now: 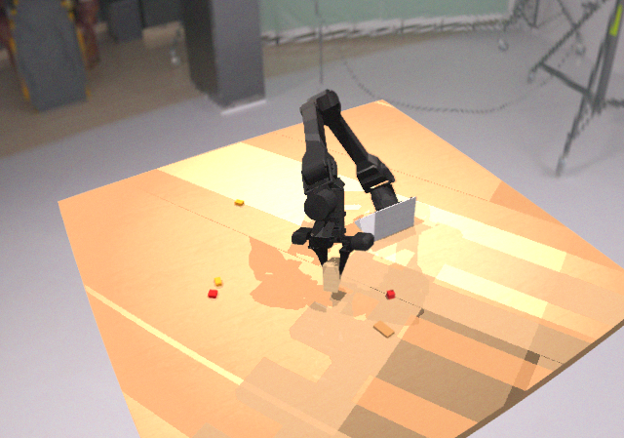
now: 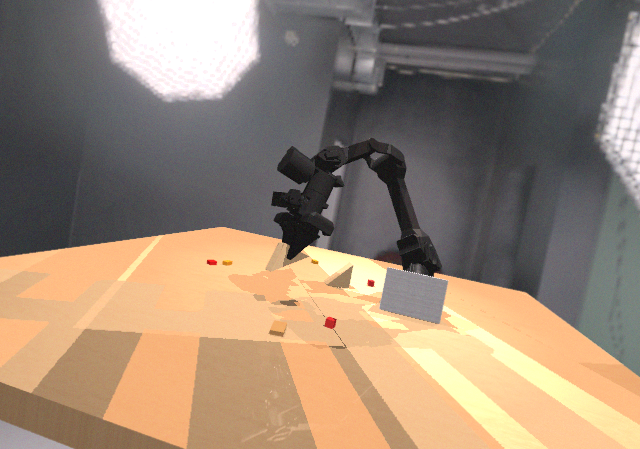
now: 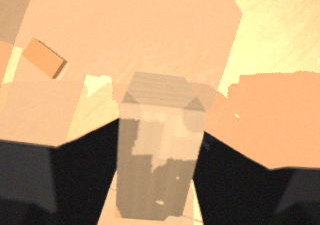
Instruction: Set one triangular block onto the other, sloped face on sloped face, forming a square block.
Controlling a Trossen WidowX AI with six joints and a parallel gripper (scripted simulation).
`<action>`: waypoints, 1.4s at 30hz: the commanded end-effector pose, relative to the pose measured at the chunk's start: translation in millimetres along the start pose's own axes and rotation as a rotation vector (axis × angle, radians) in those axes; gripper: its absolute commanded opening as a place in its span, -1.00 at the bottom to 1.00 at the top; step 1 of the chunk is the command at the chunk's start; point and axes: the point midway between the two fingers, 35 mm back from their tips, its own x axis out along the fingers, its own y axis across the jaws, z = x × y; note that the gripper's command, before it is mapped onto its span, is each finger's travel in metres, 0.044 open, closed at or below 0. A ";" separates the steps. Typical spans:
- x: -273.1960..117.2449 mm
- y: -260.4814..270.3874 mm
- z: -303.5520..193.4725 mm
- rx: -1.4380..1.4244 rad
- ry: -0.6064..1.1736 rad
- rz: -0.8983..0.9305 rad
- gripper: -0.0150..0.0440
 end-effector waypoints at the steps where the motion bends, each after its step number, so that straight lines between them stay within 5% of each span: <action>1: -1.4 -0.2 3.0 0.039 0.049 -0.018 -0.49; 26: -12.4 -2.0 5.8 0.239 0.344 -0.188 -0.49; 42: -48.2 -43.1 -10.0 0.234 0.340 -0.192 -0.49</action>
